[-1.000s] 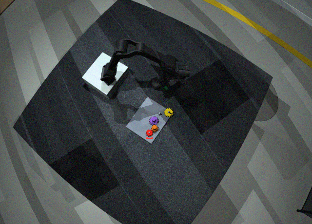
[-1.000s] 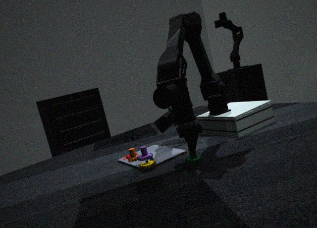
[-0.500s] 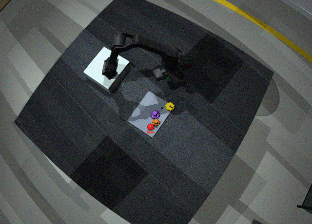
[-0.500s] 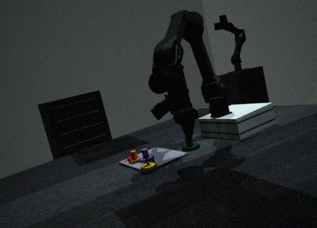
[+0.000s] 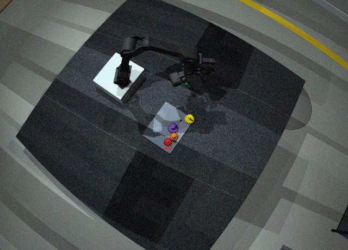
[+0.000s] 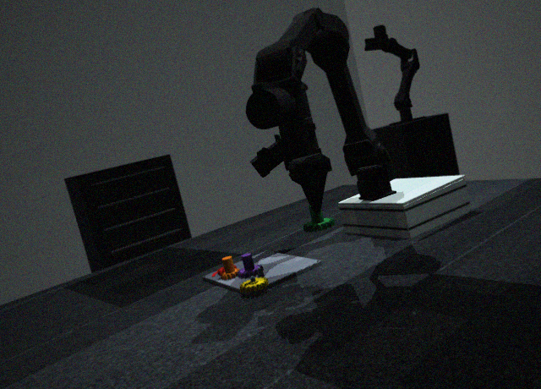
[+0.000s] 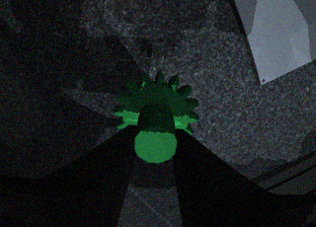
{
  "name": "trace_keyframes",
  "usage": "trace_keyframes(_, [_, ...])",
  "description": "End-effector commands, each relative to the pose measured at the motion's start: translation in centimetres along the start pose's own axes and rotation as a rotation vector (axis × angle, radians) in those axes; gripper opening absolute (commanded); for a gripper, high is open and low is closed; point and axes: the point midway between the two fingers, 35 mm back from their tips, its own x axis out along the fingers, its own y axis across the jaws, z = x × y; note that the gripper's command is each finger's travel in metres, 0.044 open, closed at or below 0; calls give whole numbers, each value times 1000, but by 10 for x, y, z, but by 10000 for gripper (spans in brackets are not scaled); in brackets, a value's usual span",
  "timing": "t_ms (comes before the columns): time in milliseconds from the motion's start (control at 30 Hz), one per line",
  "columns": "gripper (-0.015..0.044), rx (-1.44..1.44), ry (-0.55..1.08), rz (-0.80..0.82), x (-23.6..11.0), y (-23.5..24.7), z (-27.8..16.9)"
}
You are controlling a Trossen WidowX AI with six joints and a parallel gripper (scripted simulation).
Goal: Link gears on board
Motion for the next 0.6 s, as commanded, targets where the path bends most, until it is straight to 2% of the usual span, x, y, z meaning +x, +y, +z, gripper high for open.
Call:
trace_keyframes(0, [0,-2,-11,10,-19,-2,1])
trace_keyframes(233, [0,-2,-11,10,-39,-7,-1])
trace_keyframes(567, [0,7,-12,10,-36,-9,6])
